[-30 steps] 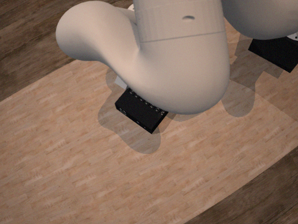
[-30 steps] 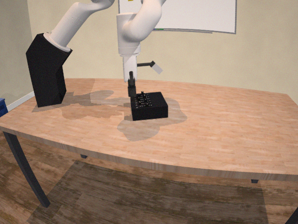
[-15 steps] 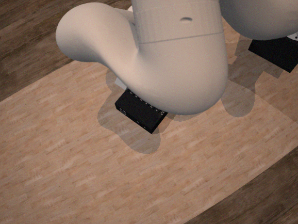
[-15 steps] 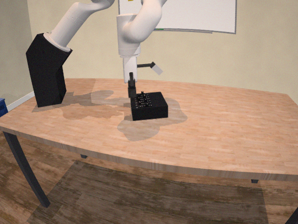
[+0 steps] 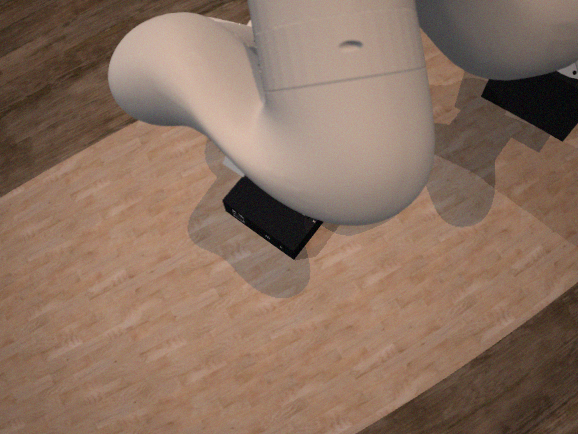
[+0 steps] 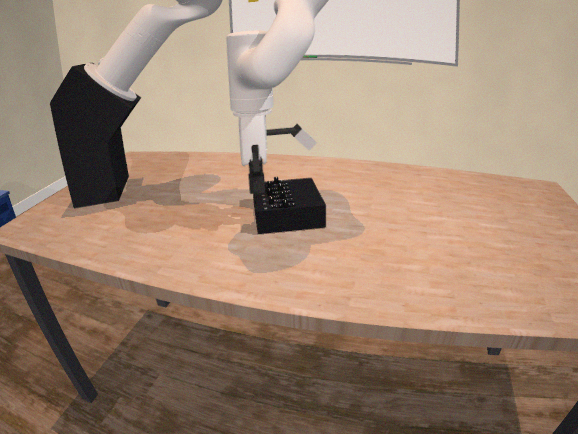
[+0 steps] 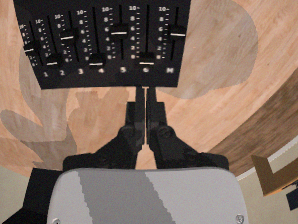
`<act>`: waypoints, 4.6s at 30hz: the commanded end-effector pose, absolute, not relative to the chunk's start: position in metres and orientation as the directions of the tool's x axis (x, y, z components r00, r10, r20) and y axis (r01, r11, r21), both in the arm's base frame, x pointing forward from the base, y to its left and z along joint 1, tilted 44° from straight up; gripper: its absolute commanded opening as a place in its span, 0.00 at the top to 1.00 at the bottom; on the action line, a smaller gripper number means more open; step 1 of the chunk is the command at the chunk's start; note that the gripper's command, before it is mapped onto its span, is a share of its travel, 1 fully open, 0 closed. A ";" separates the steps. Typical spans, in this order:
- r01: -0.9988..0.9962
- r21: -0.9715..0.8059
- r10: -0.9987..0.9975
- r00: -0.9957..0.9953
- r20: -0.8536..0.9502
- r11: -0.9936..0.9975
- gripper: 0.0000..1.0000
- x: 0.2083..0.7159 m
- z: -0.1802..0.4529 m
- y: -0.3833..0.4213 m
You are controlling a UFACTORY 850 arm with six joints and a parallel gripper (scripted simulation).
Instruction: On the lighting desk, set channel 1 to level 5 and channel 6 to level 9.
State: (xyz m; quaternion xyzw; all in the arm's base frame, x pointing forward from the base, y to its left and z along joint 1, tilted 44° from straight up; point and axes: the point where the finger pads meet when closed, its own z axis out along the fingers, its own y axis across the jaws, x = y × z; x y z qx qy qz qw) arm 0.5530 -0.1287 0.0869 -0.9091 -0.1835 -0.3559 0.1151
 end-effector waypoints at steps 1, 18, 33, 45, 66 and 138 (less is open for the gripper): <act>0.415 -0.078 0.252 0.679 0.690 -0.906 1.00 0.555 0.085 -0.128; 0.415 -0.078 0.252 0.679 0.690 -0.906 1.00 0.560 0.080 -0.126; 0.415 -0.078 0.252 0.679 0.690 -0.906 1.00 0.560 0.080 -0.126; 0.415 -0.078 0.252 0.679 0.690 -0.906 1.00 0.560 0.080 -0.126; 0.415 -0.078 0.252 0.679 0.690 -0.906 1.00 0.560 0.080 -0.126; 0.415 -0.078 0.252 0.679 0.690 -0.906 1.00 0.567 0.072 -0.122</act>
